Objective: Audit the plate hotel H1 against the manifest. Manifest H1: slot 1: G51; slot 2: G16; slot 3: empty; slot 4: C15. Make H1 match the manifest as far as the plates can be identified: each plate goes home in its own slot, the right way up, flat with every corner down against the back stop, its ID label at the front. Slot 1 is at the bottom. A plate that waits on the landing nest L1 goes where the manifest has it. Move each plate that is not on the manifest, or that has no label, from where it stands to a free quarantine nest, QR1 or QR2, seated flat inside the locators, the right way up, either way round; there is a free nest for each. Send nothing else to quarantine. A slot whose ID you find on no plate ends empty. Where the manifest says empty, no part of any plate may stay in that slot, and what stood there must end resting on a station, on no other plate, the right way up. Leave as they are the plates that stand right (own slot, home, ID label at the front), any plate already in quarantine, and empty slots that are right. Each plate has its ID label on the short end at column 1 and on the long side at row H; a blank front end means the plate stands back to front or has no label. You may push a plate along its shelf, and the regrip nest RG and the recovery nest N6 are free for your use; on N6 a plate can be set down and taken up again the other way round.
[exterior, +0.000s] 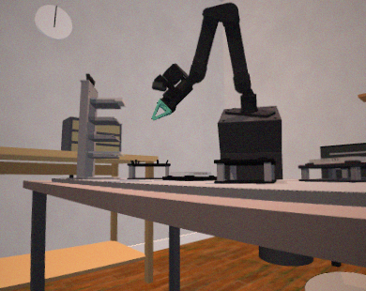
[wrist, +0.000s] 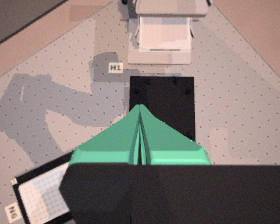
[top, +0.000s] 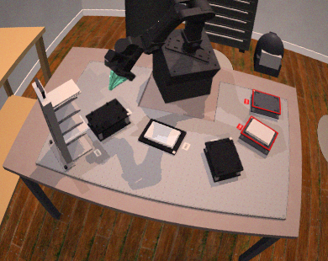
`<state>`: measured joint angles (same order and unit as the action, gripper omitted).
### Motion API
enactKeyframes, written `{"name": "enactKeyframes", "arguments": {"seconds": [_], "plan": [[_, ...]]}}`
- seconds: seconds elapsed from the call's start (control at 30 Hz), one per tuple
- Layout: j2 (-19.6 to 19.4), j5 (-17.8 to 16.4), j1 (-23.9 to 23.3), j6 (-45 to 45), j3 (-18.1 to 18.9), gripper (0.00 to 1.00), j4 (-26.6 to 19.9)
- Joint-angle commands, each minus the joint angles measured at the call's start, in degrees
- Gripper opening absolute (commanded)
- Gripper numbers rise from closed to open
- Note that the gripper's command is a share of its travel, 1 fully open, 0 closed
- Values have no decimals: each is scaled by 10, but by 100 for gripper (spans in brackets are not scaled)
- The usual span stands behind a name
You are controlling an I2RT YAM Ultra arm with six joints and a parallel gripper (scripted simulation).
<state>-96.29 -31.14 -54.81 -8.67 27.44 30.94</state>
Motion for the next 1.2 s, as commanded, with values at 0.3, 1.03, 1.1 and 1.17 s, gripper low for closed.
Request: {"name": "enactKeyframes", "arguments": {"seconds": [0.3, 1.03, 1.1, 1.17], "plan": [[100, 78, 66, -83, -13, 0, -84], [209, 180, 191, -278, 51, 0, -347], [206, 179, 190, -284, 57, 0, -357], [201, 178, 189, -296, 70, 0, -376]]}}
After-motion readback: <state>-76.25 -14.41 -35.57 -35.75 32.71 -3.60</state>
